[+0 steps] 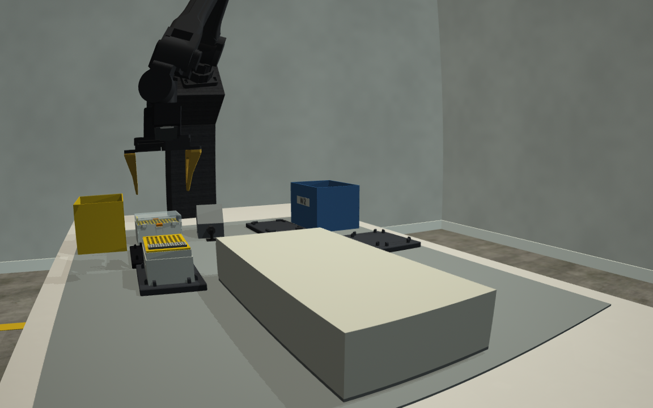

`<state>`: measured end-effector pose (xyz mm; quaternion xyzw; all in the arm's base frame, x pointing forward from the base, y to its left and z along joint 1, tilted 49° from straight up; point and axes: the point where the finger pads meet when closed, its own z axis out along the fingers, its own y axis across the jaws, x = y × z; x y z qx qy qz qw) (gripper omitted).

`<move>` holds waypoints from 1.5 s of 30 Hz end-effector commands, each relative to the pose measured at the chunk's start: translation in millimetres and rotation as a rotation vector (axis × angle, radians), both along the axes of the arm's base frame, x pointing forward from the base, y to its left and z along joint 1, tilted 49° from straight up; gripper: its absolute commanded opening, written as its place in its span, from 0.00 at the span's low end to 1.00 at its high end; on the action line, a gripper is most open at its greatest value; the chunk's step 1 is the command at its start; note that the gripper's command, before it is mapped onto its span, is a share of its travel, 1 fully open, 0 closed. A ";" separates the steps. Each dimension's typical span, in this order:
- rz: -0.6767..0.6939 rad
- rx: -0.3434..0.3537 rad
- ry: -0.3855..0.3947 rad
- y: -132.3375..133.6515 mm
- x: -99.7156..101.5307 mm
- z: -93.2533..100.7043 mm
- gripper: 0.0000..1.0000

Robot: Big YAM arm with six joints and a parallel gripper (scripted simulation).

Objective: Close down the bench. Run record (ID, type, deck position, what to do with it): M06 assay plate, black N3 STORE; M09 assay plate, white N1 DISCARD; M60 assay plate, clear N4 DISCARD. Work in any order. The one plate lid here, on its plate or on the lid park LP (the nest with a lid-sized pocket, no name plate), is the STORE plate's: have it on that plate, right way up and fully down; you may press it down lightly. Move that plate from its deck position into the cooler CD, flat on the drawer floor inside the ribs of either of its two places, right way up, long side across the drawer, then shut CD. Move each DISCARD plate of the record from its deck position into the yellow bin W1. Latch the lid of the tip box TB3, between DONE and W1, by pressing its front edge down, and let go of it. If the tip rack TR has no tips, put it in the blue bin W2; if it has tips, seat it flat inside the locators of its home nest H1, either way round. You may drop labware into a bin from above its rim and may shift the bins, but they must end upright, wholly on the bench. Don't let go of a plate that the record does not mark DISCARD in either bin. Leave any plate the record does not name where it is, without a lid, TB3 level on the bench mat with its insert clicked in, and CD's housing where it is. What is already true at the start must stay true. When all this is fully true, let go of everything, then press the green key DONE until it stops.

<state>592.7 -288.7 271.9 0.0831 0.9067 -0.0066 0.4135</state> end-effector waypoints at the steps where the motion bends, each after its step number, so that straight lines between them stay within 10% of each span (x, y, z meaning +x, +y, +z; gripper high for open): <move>1: -0.023 0.006 -0.005 -7.2 -3.9 8.6 1.00; 45: -0.003 -0.012 -0.036 -2.9 32.4 -0.5 1.00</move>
